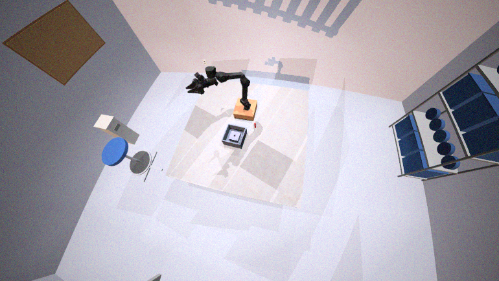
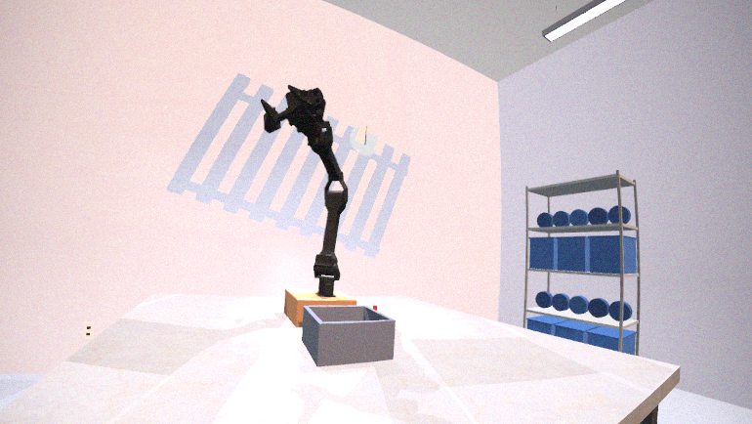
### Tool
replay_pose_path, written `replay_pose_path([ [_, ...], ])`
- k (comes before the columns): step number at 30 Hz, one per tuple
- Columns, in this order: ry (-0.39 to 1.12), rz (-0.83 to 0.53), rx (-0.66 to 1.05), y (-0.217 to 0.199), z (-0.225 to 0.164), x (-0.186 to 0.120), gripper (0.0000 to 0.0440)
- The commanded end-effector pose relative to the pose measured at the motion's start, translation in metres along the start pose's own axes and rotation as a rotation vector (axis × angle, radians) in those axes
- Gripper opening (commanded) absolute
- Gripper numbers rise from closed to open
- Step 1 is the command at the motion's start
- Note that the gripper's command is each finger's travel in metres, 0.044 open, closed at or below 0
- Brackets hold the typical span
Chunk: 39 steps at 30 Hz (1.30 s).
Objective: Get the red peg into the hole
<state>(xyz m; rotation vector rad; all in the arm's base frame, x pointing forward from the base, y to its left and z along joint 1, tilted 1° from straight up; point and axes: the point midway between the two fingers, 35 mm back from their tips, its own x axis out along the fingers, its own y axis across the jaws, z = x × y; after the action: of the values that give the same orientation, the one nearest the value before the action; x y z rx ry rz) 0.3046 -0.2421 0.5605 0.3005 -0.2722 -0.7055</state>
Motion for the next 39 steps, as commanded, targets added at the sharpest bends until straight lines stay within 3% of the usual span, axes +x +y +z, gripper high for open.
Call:
replay_pose_path([
  [1, 0.024, -0.007, -0.008, -0.002, -0.007, 0.001, 0.0416],
  [3, 0.081, -0.020, -0.020, -0.005, -0.025, 0.002, 0.0440],
  [12, 0.387, -0.078, -0.025, -0.011, -0.119, -0.004, 0.0440],
  [19, 0.624, -0.118, -0.025, -0.004, -0.191, -0.027, 0.0440],
  [27, 0.891, -0.156, -0.054, 0.013, -0.266, -0.076, 0.0440],
  [39, 1.241, -0.209, -0.163, 0.035, -0.344, -0.180, 0.0440],
])
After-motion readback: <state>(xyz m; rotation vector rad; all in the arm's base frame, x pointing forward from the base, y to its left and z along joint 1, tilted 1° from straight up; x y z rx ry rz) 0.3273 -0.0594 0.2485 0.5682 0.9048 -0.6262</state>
